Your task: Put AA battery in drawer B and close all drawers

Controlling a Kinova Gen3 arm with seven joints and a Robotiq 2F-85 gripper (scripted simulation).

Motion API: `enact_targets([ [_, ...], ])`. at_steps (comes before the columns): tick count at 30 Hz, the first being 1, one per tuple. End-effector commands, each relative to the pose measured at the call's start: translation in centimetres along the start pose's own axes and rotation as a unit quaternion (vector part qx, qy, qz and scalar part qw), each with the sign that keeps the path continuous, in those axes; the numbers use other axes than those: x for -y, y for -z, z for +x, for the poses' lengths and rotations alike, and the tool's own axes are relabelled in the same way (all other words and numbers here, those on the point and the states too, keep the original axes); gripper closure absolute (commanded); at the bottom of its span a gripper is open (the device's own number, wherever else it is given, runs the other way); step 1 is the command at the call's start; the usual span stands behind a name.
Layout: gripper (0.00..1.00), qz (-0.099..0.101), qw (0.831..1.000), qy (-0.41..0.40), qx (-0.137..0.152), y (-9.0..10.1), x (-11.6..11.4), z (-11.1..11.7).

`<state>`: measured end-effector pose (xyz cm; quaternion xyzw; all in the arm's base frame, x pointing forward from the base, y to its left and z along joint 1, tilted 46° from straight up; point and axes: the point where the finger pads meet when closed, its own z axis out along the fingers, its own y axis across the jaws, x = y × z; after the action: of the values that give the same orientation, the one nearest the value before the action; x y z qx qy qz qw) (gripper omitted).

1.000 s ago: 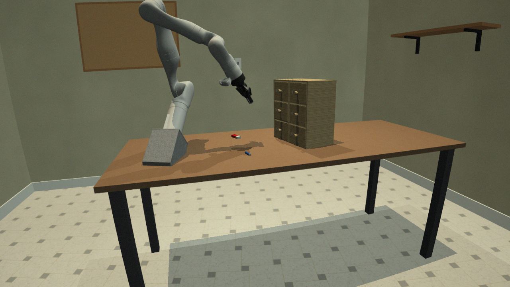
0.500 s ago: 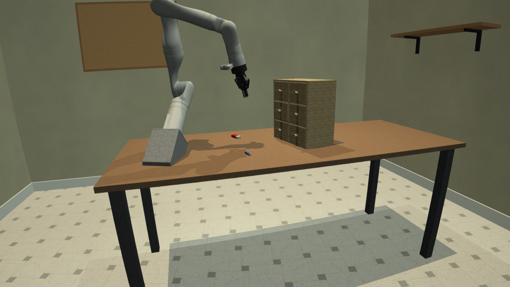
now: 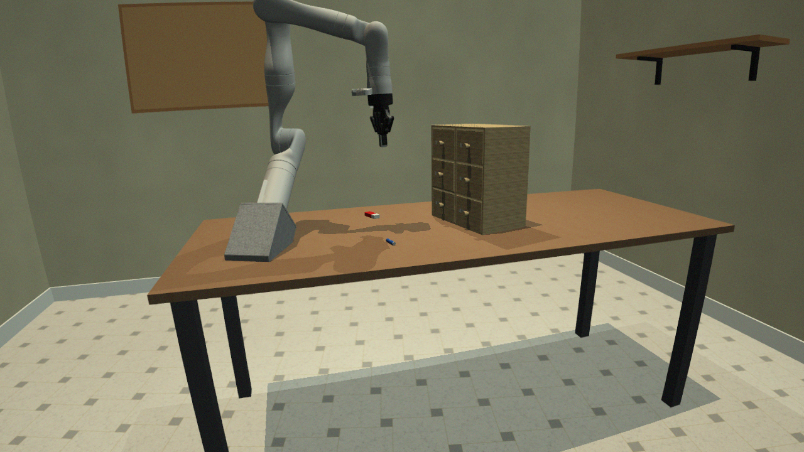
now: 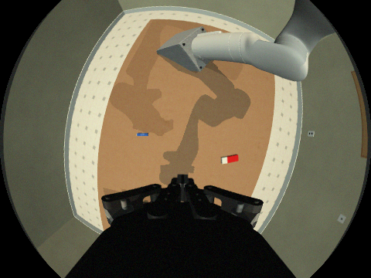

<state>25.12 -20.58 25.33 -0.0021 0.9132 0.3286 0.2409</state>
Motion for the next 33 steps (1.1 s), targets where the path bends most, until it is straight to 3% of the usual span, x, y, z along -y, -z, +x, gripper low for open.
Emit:
enact_targets([
  [1, 1.0, 0.002, 1.0, 0.004, -0.011, 0.13, -0.02, -0.3],
  [33, 1.0, 0.002, 1.0, 0.004, -0.022, 0.35, -0.03, -0.15],
])
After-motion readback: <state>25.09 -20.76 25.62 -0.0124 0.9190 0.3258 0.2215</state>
